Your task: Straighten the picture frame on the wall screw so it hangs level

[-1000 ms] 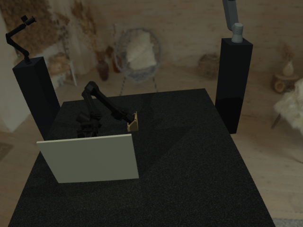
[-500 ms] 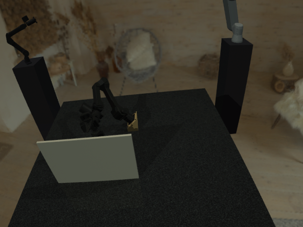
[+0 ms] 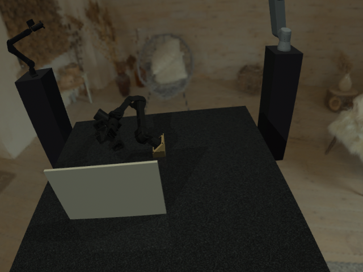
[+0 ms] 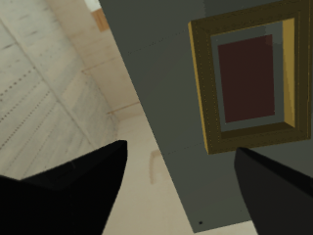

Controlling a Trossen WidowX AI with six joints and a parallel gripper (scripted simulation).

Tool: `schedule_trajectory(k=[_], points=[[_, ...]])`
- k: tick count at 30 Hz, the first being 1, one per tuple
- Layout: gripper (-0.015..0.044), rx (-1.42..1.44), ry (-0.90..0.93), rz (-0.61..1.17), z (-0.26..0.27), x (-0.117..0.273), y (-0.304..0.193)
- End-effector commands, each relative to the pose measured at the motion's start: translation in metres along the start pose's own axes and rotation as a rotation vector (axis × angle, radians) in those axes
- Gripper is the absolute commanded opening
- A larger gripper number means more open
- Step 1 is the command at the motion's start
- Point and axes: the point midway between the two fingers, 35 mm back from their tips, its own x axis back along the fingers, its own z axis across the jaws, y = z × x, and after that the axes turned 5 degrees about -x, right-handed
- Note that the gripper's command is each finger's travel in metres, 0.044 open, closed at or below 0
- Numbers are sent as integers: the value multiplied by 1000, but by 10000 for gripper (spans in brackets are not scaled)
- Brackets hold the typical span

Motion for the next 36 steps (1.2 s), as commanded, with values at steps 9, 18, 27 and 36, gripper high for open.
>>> schedule_trajectory(k=[9, 18, 27, 36], points=[[260, -21, -7, 7, -1, 11, -3], [260, -21, -7, 7, -1, 11, -3], [260, -21, -7, 7, -1, 11, -3], [260, -21, -7, 7, -1, 11, -3]])
